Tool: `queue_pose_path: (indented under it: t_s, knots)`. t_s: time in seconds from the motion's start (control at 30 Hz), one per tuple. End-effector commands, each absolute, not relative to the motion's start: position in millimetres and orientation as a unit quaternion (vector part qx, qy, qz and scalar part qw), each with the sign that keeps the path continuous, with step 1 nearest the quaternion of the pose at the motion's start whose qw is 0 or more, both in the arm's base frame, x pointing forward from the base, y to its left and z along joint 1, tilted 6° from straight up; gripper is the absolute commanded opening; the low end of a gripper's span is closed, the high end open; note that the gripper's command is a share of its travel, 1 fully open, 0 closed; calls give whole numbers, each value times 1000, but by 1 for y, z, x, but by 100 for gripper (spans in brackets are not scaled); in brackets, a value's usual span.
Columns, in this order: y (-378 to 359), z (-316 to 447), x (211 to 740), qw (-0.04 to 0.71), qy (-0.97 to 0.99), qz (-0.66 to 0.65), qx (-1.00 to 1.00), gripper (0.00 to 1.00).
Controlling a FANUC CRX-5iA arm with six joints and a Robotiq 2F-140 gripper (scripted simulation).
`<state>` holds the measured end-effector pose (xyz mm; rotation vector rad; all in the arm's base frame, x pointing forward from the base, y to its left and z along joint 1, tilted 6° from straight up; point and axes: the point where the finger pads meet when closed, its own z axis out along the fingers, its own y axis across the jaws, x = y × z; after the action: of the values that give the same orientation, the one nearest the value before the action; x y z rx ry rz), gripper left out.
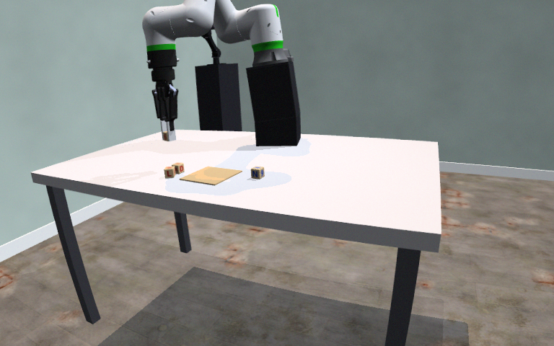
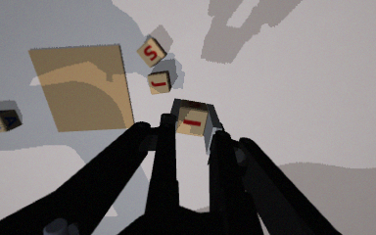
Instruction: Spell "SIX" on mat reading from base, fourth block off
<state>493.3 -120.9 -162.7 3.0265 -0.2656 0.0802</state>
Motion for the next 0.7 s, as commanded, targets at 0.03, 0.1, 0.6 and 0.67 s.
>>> queue_pose_path:
  t_s: [0.03,0.1,0.6,0.67]
  knots:
    - [-105,-164,496,48,-3,20,999,16]
    - [-100,-164,497,48,27,19,998,16]
    - [-58,-167,500,51,244,8,969,16]
    - [-52,-168,501,51,273,6,961,16]
